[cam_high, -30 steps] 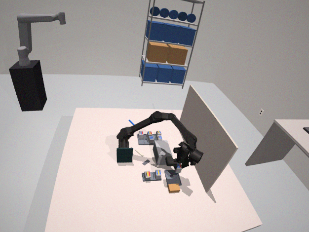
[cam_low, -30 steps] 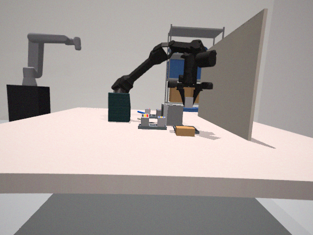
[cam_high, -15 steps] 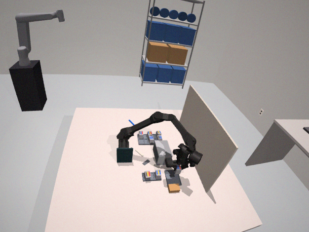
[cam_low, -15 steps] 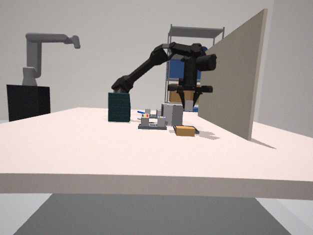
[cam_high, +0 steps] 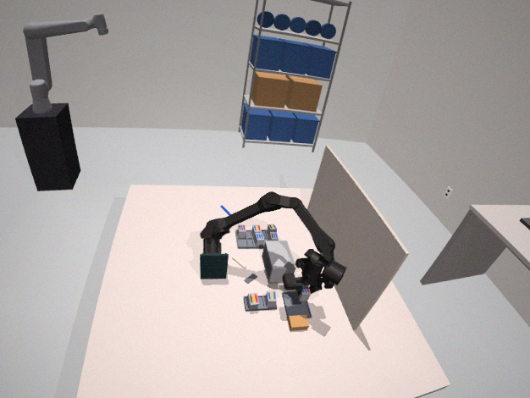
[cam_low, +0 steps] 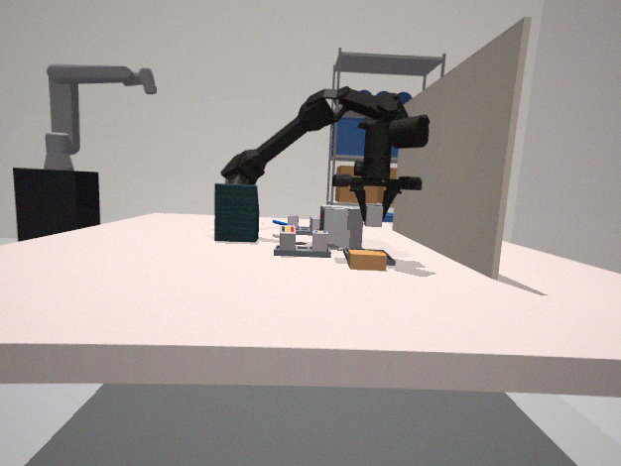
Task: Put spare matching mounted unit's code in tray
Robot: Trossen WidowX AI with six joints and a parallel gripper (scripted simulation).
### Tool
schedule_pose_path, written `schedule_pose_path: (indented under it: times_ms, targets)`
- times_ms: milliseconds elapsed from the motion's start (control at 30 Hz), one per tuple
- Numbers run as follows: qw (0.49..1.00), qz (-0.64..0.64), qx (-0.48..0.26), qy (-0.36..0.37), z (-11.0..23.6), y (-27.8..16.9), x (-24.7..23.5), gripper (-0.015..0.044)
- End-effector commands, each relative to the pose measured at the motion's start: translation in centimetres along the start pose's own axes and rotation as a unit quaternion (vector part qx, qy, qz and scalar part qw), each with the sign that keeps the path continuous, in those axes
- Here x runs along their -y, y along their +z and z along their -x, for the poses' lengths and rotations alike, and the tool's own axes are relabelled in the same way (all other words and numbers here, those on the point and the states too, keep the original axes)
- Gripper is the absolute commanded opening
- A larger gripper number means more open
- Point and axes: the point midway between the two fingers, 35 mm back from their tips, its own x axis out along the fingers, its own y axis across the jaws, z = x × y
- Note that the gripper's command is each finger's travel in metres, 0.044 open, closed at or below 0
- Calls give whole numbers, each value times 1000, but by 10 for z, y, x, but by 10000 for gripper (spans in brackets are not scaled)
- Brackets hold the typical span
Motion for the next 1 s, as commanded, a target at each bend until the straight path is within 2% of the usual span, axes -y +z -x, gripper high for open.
schedule_pose_path:
  times_ms: [0, 967]
  targets:
    - [1000, -3, 2, -1, -5, 0, -1, 0]
    - [1000, -3, 3, -1, -32, 2, -2, 0]
